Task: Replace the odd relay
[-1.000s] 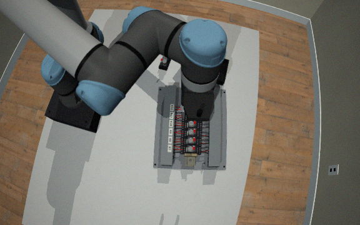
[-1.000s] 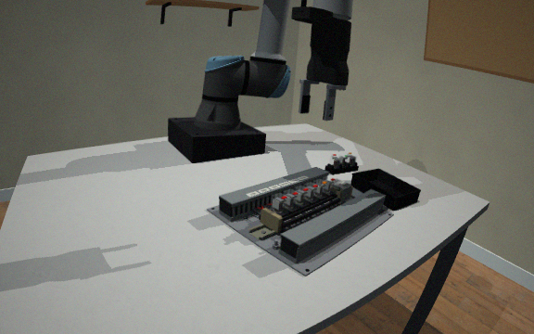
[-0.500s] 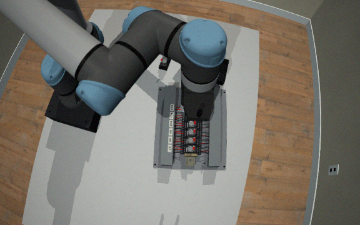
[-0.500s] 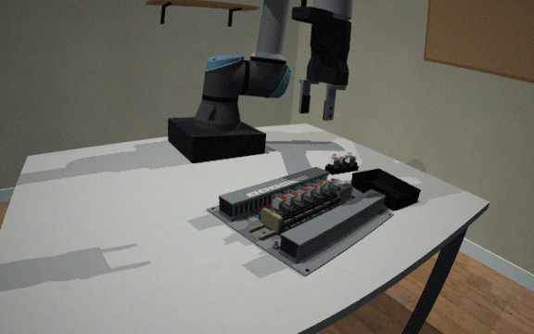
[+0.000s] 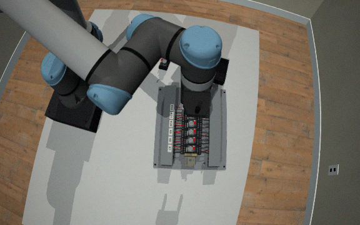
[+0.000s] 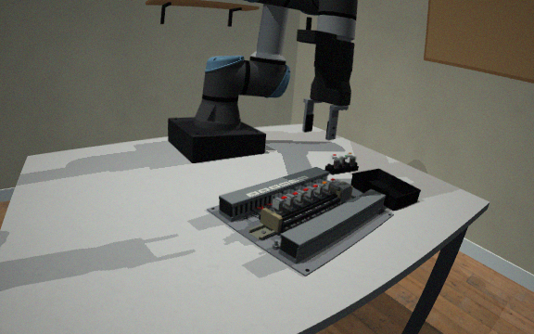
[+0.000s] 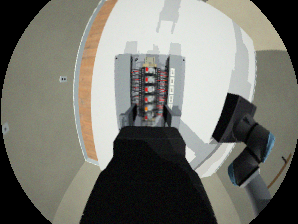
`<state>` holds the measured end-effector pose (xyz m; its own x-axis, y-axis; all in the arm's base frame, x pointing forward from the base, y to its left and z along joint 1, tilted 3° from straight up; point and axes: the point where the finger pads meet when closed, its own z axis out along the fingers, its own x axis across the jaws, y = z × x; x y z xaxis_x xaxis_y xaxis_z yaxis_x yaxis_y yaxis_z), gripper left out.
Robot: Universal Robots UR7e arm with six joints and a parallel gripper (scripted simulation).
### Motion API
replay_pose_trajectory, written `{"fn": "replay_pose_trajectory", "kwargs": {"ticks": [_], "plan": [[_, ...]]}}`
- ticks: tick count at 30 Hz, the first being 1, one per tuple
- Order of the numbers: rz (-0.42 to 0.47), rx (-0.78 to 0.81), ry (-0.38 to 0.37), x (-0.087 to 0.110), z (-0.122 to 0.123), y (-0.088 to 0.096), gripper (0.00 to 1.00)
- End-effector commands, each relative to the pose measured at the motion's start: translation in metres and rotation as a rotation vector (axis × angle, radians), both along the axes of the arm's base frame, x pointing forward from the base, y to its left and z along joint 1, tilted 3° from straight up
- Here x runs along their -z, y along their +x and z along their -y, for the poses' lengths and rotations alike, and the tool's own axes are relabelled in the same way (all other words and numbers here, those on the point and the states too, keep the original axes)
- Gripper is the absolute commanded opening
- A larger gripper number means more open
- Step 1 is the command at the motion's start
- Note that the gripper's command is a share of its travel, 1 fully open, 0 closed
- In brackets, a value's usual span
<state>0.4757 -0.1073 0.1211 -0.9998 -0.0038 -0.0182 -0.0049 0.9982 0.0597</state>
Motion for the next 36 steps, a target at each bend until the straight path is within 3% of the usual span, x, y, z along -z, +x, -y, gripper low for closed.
{"fn": "replay_pose_trajectory", "kwargs": {"ticks": [1, 8, 13, 36], "plan": [[0.007, 0.001, -0.005, 0.014, -0.007, 0.003, 1.00], [0.007, 0.001, -0.005, 0.014, -0.007, 0.003, 1.00], [0.007, 0.001, -0.005, 0.065, -0.035, 0.005, 1.00], [0.007, 0.001, -0.005, 0.072, -0.038, 0.005, 1.00]]}}
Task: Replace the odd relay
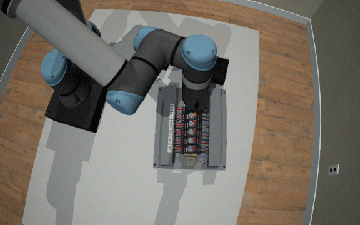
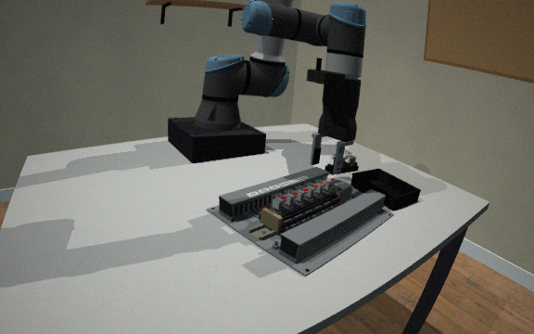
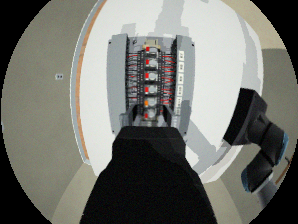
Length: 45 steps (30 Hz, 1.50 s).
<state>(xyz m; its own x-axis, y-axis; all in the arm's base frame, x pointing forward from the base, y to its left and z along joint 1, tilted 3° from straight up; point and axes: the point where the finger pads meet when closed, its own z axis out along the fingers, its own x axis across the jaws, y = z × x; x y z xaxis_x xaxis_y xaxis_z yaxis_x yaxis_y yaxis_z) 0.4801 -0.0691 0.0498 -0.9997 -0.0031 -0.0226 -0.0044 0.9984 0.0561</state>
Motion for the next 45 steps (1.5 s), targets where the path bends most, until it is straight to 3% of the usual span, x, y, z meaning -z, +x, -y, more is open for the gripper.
{"fn": "replay_pose_trajectory", "kwargs": {"ticks": [1, 45], "plan": [[0.002, 0.000, -0.001, 0.000, 0.000, 0.001, 1.00], [0.002, 0.000, -0.001, -0.012, 0.007, 0.000, 1.00]]}}
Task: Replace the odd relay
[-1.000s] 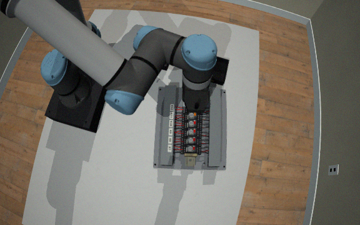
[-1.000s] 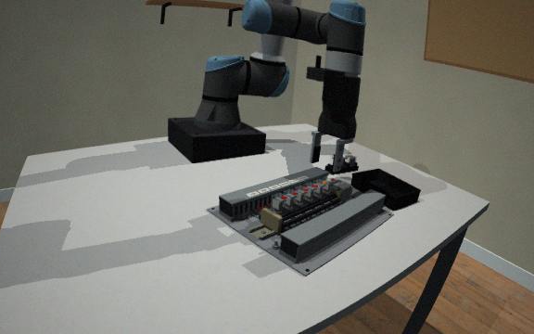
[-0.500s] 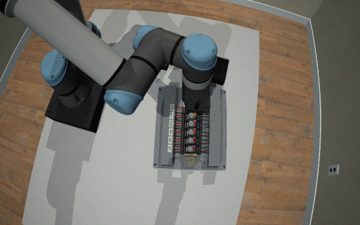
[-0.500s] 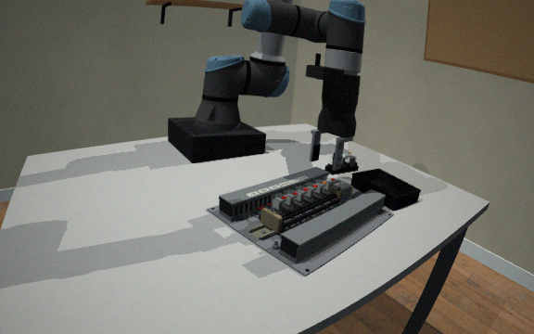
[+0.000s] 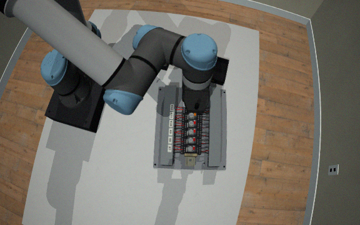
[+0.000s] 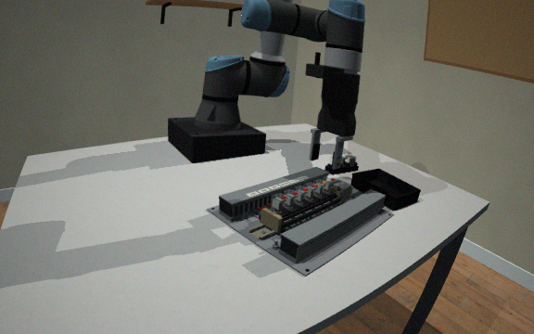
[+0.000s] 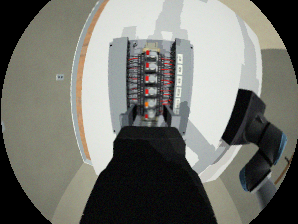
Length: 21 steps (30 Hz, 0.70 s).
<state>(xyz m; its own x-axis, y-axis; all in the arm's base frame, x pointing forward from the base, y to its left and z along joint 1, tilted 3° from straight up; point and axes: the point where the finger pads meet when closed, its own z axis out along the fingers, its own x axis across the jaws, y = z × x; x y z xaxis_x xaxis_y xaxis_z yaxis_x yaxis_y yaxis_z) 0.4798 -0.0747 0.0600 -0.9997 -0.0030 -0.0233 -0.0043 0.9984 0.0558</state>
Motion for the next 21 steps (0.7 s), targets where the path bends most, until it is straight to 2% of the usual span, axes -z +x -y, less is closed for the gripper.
{"fn": "replay_pose_trajectory", "kwargs": {"ticks": [1, 12, 17, 21], "plan": [[0.002, 0.000, -0.001, -0.002, 0.001, 0.000, 1.00], [0.002, 0.000, -0.001, -0.002, 0.001, 0.000, 1.00], [0.002, 0.000, -0.001, 0.043, 0.000, 0.001, 1.00], [0.002, 0.000, -0.001, 0.043, 0.000, 0.001, 1.00]]}}
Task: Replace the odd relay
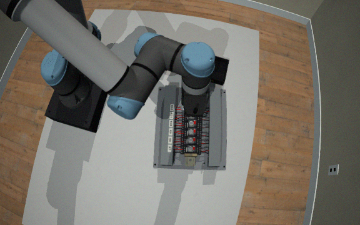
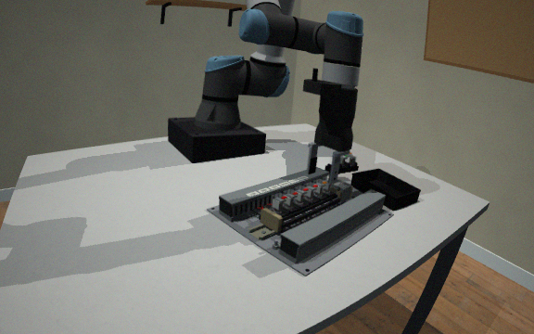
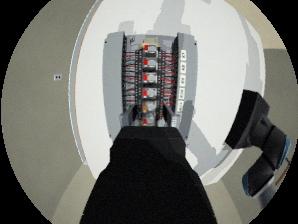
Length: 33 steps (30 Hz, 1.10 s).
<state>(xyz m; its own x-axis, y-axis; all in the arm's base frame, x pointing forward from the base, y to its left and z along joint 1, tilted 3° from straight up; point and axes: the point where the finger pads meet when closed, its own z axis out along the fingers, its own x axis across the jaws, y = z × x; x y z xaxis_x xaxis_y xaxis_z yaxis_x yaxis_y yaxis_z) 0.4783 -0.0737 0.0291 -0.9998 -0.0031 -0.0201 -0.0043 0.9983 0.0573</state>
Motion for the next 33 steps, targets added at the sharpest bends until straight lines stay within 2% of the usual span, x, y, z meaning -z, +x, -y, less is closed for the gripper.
{"fn": "replay_pose_trajectory", "kwargs": {"ticks": [1, 33], "plan": [[0.005, 0.000, -0.002, 0.0122, 0.0006, 0.0029, 1.00], [0.005, 0.000, -0.002, 0.0051, 0.0008, 0.0028, 1.00]]}}
